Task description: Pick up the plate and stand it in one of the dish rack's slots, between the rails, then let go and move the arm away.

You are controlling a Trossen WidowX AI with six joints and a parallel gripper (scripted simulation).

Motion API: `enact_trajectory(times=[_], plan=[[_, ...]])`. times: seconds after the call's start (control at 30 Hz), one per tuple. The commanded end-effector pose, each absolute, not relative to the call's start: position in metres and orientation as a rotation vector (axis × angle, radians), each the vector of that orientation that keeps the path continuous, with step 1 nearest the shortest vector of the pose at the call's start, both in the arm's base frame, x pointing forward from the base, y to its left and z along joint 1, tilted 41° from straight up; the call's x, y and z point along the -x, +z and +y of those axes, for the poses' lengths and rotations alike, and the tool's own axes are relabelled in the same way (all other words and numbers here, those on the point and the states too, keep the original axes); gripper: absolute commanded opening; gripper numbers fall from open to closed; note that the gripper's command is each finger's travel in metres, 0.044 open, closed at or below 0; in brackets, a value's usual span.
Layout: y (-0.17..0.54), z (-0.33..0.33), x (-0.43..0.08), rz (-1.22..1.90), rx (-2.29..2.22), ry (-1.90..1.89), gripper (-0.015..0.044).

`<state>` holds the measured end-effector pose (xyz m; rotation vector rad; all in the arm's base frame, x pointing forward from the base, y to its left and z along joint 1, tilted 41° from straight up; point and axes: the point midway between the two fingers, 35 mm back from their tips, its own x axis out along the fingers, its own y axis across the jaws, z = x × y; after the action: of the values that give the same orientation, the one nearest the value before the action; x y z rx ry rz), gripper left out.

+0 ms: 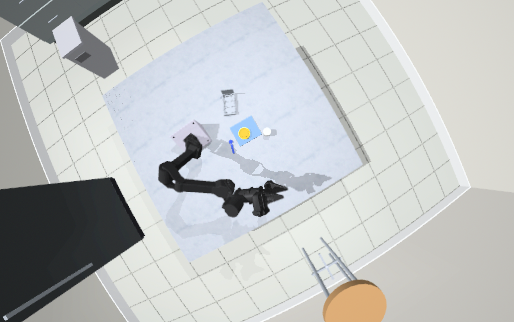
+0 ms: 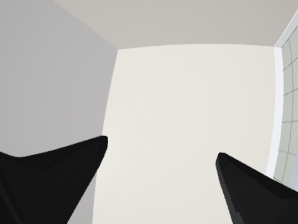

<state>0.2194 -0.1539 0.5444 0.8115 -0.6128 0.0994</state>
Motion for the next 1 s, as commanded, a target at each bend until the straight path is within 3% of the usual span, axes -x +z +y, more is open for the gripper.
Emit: enact_trajectory(times=[0.0,0.97], plan=[[0.534,-0.165,-0.230,-0.600,-0.841,0.052,0.0400],[0.427,-0.202,-0.312,-0.340,-1.033,-0.231,0.0400]])
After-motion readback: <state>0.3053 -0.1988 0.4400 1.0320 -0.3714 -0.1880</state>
